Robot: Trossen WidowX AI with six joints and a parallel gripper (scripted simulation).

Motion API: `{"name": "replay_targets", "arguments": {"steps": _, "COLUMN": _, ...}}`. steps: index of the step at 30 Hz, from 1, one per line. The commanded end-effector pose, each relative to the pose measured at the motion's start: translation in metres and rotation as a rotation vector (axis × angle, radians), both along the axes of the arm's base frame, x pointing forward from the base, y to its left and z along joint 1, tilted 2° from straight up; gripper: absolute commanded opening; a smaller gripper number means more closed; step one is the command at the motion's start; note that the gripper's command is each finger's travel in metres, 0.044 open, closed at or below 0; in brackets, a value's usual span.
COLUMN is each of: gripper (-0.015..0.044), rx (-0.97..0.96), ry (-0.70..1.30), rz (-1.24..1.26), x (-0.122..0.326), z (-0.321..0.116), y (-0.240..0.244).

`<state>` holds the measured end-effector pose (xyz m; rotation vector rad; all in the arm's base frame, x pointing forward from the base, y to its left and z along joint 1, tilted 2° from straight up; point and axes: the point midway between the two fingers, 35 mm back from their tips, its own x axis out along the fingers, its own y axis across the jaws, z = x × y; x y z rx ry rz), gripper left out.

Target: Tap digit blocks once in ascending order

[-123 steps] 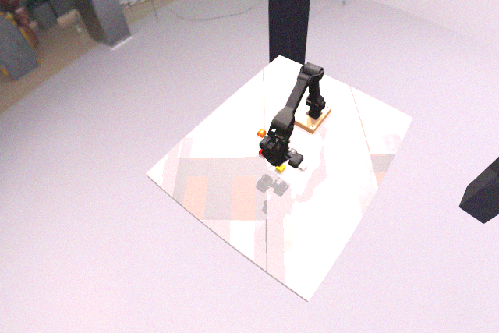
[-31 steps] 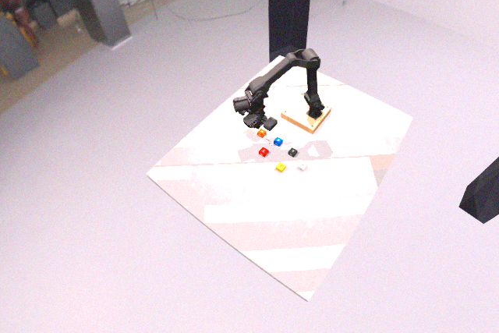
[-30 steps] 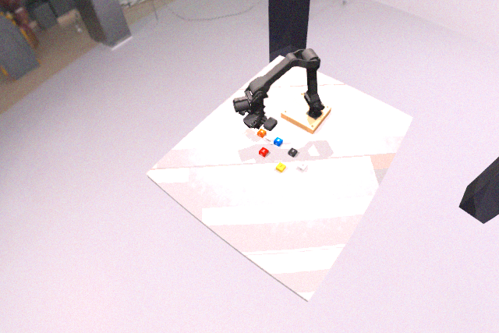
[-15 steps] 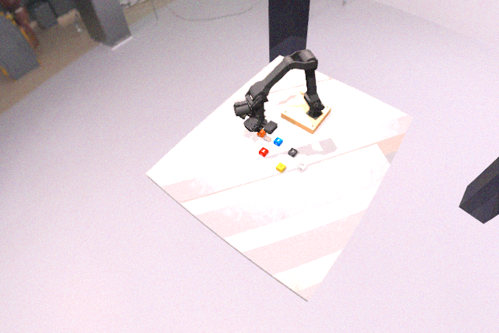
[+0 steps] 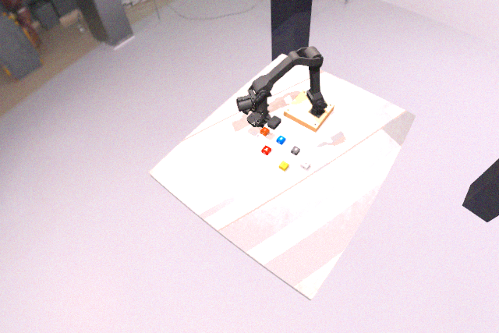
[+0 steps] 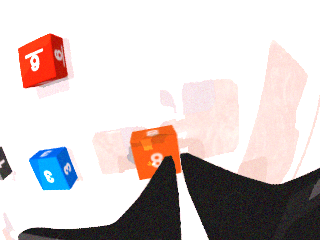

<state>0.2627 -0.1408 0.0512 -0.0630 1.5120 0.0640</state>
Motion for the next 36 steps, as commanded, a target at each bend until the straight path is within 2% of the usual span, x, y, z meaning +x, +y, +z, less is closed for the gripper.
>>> {"name": "replay_targets", "arguments": {"steps": 1, "gripper": 0.0073, "rx": 0.006, "ry": -0.002, "rz": 0.008, "x": 0.003, "z": 0.005, "y": 0.005}}
{"name": "replay_targets", "arguments": {"steps": 13, "gripper": 0.0387, "rx": 0.041, "ry": -0.003, "rz": 0.042, "x": 0.040, "z": 0.029, "y": 0.134}}
{"name": "replay_targets", "arguments": {"steps": 14, "gripper": 0.0400, "rx": 0.041, "ry": -0.002, "rz": 0.041, "x": 0.040, "z": 0.032, "y": 0.146}}
{"name": "replay_targets", "arguments": {"steps": 22, "gripper": 0.0400, "rx": 0.038, "ry": 0.005, "rz": 0.025, "x": 0.027, "z": 0.057, "y": 0.243}}
{"name": "replay_targets", "arguments": {"steps": 30, "gripper": 0.0400, "rx": 0.038, "ry": 0.005, "rz": 0.010, "x": -0.019, "z": 0.083, "y": 0.331}}
{"name": "replay_targets", "arguments": {"steps": 36, "gripper": 0.0400, "rx": 0.039, "ry": 0.003, "rz": 0.004, "x": -0.043, "z": 0.092, "y": 0.359}}
